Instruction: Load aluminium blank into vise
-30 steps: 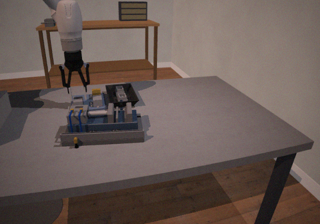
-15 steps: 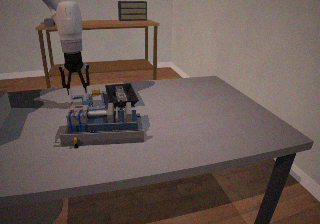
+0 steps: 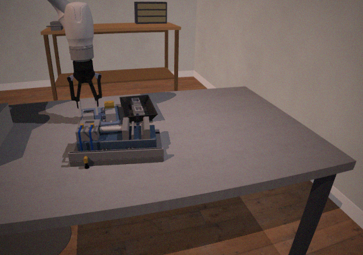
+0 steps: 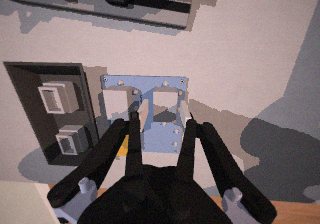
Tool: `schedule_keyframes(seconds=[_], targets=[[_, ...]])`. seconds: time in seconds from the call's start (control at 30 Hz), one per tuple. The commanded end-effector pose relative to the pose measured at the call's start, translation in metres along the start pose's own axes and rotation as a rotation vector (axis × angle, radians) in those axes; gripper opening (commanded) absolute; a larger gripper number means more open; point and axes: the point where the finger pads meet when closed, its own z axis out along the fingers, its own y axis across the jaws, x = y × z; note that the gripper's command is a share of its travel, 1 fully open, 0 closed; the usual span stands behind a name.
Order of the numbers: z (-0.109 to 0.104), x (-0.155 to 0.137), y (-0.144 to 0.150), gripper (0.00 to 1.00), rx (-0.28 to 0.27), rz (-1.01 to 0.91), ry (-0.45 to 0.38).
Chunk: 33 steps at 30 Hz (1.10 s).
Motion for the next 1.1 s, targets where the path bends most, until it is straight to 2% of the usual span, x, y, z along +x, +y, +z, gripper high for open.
schedule_keyframes(seconds=[0.0, 1.03, 1.07], targets=[[0.0038, -0.0011, 0.0042, 0.4, -0.002, -0.004, 0.0], [0.0038, -0.0011, 0.0042, 0.4, -0.002, -0.004, 0.0], [0.0038, -0.0011, 0.0042, 0.0, -0.002, -0.004, 0.0]])
